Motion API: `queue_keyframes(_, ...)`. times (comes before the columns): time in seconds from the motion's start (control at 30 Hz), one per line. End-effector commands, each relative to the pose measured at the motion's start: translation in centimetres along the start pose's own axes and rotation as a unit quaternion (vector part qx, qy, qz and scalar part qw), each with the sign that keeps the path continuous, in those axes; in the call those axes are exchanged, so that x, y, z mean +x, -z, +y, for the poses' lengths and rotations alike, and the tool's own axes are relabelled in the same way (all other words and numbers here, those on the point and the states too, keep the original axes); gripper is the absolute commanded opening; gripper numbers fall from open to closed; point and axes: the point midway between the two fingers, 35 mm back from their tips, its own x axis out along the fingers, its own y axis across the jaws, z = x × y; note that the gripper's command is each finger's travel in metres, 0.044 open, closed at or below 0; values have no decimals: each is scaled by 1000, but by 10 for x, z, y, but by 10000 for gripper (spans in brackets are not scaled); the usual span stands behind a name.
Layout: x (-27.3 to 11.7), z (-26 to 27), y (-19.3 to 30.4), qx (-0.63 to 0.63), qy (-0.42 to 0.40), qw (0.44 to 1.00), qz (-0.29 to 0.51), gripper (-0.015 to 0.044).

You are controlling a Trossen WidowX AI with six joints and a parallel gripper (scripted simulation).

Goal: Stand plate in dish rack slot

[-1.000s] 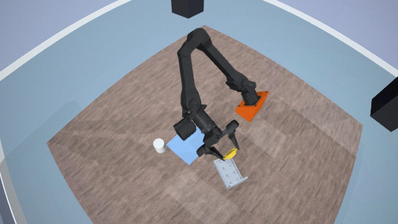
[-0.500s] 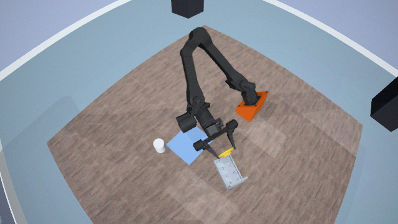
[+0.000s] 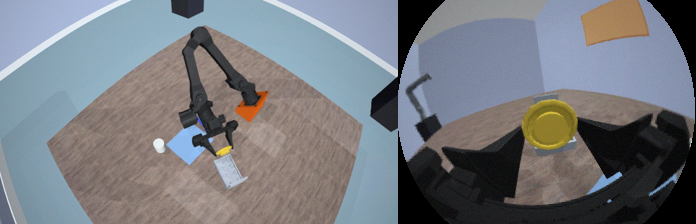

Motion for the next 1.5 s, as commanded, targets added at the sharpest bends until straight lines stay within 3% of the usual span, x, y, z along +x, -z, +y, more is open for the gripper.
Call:
queue_keyframes(0.0, -1, -1, -1, -8, 5, 1000, -3, 0)
queue_keyframes(1.27, 42, -7, -6, -17, 9, 1000, -2, 0)
queue_keyframes(1.47, 44, -6, 14, -21, 12, 1000, -2, 0)
